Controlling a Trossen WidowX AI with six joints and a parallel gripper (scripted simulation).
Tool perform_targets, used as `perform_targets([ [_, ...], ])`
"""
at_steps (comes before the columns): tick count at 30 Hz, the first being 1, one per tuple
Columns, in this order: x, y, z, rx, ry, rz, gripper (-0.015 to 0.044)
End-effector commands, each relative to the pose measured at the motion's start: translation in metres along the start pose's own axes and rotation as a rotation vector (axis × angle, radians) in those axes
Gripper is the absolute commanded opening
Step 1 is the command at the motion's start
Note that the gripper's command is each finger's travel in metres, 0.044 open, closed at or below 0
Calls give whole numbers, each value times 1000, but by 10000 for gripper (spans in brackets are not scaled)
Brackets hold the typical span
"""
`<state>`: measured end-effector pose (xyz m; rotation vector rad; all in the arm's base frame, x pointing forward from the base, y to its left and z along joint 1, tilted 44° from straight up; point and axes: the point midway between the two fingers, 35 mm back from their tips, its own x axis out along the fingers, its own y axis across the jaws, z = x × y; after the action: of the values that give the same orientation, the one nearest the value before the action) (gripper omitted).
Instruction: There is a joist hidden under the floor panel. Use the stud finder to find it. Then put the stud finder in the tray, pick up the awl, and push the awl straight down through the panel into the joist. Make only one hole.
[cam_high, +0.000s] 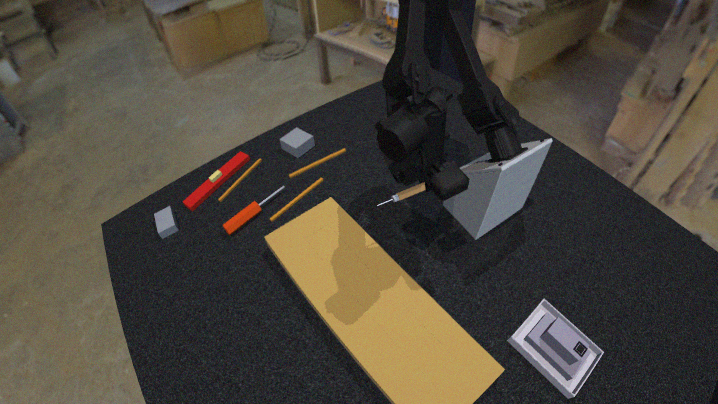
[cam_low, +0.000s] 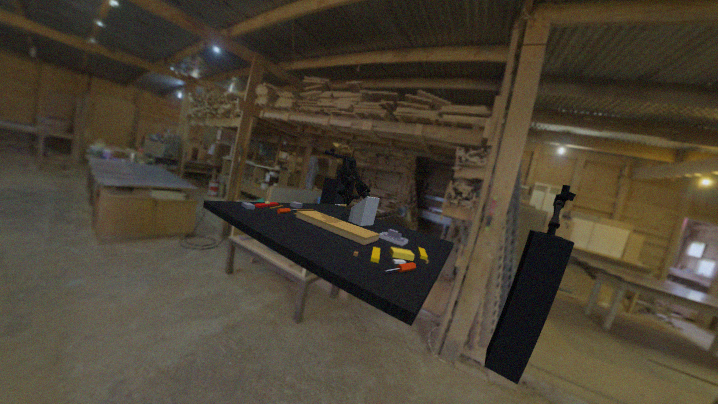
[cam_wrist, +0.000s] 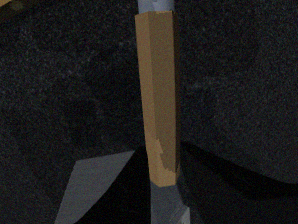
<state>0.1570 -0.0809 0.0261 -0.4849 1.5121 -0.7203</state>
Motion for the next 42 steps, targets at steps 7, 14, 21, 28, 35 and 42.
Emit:
perform_targets([
  [7,-13,7,4,132,106,131,0],
  [14,-26,17,13,301,256,293,0],
  [21,-44,23,25,474,417,446,0],
  [28,-65,25,41,647,588,591,0],
  [35,-88,21,61,818,769,730,0],
  [42,-112,11,84,982,961,864,0],
])
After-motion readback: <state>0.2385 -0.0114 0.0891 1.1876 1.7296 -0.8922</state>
